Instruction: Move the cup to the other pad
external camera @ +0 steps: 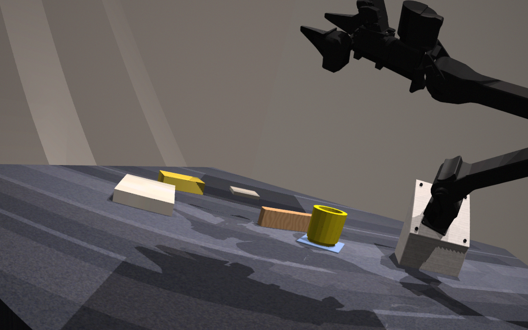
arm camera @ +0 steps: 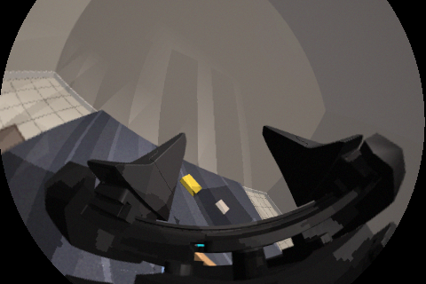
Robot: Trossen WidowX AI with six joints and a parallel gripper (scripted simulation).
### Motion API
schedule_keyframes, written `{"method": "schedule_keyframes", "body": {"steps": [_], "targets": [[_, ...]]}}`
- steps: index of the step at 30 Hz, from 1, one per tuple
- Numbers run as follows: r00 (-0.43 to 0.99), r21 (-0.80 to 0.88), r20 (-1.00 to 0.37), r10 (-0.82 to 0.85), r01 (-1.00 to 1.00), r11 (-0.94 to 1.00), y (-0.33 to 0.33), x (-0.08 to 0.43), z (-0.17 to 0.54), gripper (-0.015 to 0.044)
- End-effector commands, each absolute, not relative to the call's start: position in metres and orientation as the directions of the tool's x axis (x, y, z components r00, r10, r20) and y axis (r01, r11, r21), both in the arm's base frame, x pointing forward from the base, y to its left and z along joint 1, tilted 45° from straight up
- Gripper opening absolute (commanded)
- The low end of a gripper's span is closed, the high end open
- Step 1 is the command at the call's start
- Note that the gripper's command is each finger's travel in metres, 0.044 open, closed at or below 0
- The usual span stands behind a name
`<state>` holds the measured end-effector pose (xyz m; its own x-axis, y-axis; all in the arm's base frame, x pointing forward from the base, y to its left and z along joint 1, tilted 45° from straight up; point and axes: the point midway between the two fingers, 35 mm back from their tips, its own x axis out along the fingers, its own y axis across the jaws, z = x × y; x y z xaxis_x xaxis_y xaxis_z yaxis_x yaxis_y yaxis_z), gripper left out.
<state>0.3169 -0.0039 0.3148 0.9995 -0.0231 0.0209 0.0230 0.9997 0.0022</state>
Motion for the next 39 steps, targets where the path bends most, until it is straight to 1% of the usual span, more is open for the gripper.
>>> {"method": "schedule_keyframes", "body": {"steps": [1, 2, 5, 7, 9, 11, 13, 14, 16, 18, 20, 23, 39], "targets": [[1.0, 0.011, 0.002, -0.019, 0.019, 1.0, -0.004, 0.319, 0.31, 0.0374], [0.999, 0.039, -0.053, -0.006, 0.008, 0.999, -0.003, 0.323, 0.297, 0.0347], [0.93, 0.222, -0.361, 0.069, 0.014, 0.975, 0.001, 0.336, 0.222, 0.0269], [0.842, 0.334, -0.526, 0.12, 0.075, 0.94, 0.004, 0.334, 0.179, 0.0216], [0.703, 0.439, -0.687, 0.186, 0.198, 0.876, 0.008, 0.322, 0.134, 0.0167], [0.539, 0.498, -0.801, 0.26, 0.359, 0.789, 0.014, 0.303, 0.096, 0.0167], [0.366, 0.495, -0.866, 0.34, 0.536, 0.684, 0.02, 0.28, 0.068, 0.0167], [0.279, 0.469, -0.881, 0.383, 0.625, 0.624, 0.024, 0.268, 0.056, 0.0167], [0.109, 0.365, -0.875, 0.472, 0.788, 0.496, 0.032, 0.242, 0.04, 0.0167], [-0.045, 0.198, -0.825, 0.564, 0.911, 0.362, 0.041, 0.218, 0.033, 0.0167], [-0.159, 0.008, -0.748, 0.645, 0.969, 0.247, 0.049, 0.199, 0.032, 0.0167], [-0.192, -0.066, -0.714, 0.673, 0.976, 0.209, 0.055, 0.2, 0.034, 0.0167], [-0.191, -0.065, -0.716, 0.671, 0.976, 0.208, 0.064, 0.199, 0.023, 0.0167]]}}
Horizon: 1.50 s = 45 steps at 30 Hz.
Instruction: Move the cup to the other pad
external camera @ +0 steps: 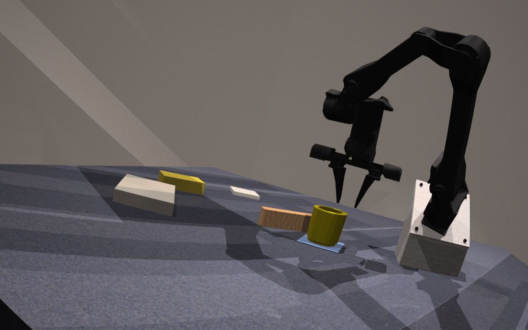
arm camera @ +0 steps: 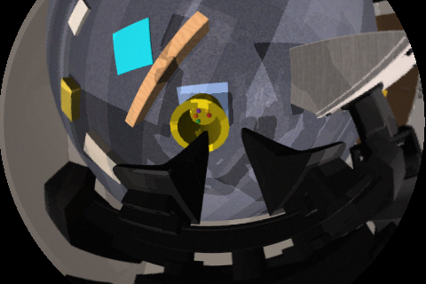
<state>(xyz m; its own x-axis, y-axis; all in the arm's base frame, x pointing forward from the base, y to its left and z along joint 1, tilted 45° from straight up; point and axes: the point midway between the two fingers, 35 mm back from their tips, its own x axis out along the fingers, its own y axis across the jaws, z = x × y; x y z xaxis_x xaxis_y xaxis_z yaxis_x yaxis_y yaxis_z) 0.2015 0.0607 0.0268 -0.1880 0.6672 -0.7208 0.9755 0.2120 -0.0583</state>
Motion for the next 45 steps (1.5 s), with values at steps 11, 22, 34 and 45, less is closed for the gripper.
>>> {"method": "schedule_keyframes", "body": {"steps": [11, 22, 34, 45], "targets": [[-0.19, -0.065, -0.717, 0.671, 0.976, 0.208, 0.076, 0.197, 0.01, 0.0167], [-0.191, -0.065, -0.715, 0.672, 0.976, 0.208, 0.089, 0.193, -0.002, 0.0167], [-0.192, -0.065, -0.713, 0.675, 0.976, 0.209, 0.1, 0.189, -0.012, 0.0167], [-0.191, -0.061, -0.717, 0.671, 0.975, 0.213, 0.099, 0.19, -0.011, 0.01]]}}
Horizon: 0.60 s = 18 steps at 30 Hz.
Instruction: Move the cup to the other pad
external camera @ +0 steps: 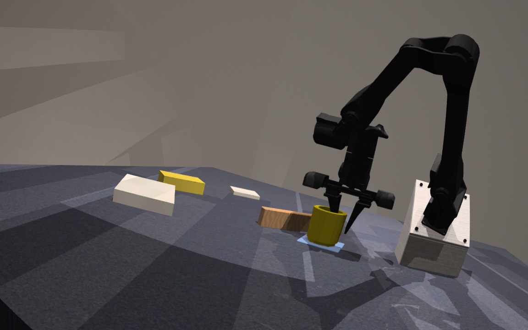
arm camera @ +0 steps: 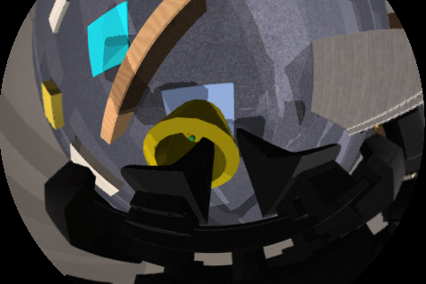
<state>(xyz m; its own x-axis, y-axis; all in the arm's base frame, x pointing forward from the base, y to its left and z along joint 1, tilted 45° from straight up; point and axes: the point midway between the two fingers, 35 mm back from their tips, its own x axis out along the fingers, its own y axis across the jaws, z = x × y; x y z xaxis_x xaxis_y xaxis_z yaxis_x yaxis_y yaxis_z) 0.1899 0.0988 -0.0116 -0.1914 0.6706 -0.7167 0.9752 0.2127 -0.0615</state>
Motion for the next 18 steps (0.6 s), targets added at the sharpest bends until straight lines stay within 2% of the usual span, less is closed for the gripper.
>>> {"method": "schedule_keyframes", "body": {"steps": [1, 12, 13, 18], "targets": [[-0.191, -0.061, -0.717, 0.671, 0.975, 0.213, 0.0987, 0.1902, -0.0114, 0.0093], [-0.191, -0.061, -0.717, 0.671, 0.975, 0.213, 0.0987, 0.1902, -0.0114, 0.002], [-0.191, -0.061, -0.717, 0.671, 0.975, 0.213, 0.0987, 0.1902, -0.0114, 0.0], [-0.191, -0.061, -0.718, 0.67, 0.975, 0.212, 0.0934, 0.1926, -0.0065, 0.0]]}}
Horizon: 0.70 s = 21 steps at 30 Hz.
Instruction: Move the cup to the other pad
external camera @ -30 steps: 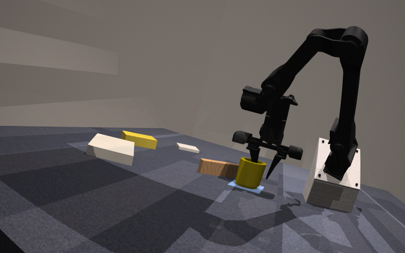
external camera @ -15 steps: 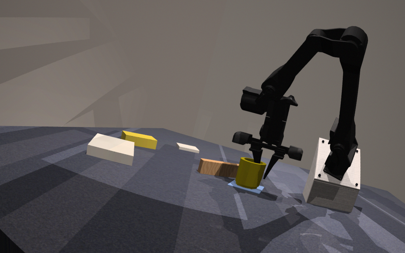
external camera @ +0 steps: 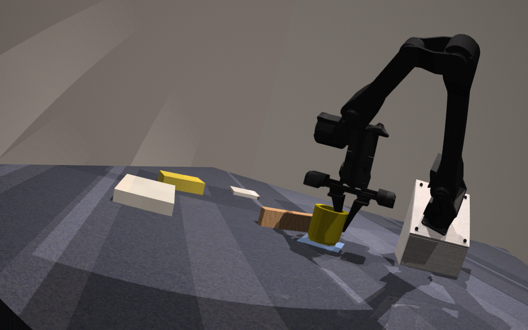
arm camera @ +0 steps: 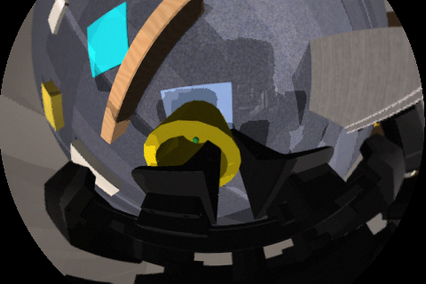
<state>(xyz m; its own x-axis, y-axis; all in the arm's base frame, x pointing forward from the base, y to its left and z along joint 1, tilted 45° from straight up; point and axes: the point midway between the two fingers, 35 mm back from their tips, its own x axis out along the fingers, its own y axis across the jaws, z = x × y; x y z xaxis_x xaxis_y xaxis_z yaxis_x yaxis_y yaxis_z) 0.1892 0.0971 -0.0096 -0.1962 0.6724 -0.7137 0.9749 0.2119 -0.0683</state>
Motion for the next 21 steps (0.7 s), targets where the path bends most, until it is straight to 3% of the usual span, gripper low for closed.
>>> {"method": "schedule_keyframes", "body": {"steps": [1, 21], "targets": [[-0.19, -0.061, -0.718, 0.669, 0.975, 0.212, 0.091, 0.193, -0.005, 0.0], [-0.192, -0.07, -0.711, 0.676, 0.976, 0.204, 0.057, 0.201, 0.03, 0.0]]}}
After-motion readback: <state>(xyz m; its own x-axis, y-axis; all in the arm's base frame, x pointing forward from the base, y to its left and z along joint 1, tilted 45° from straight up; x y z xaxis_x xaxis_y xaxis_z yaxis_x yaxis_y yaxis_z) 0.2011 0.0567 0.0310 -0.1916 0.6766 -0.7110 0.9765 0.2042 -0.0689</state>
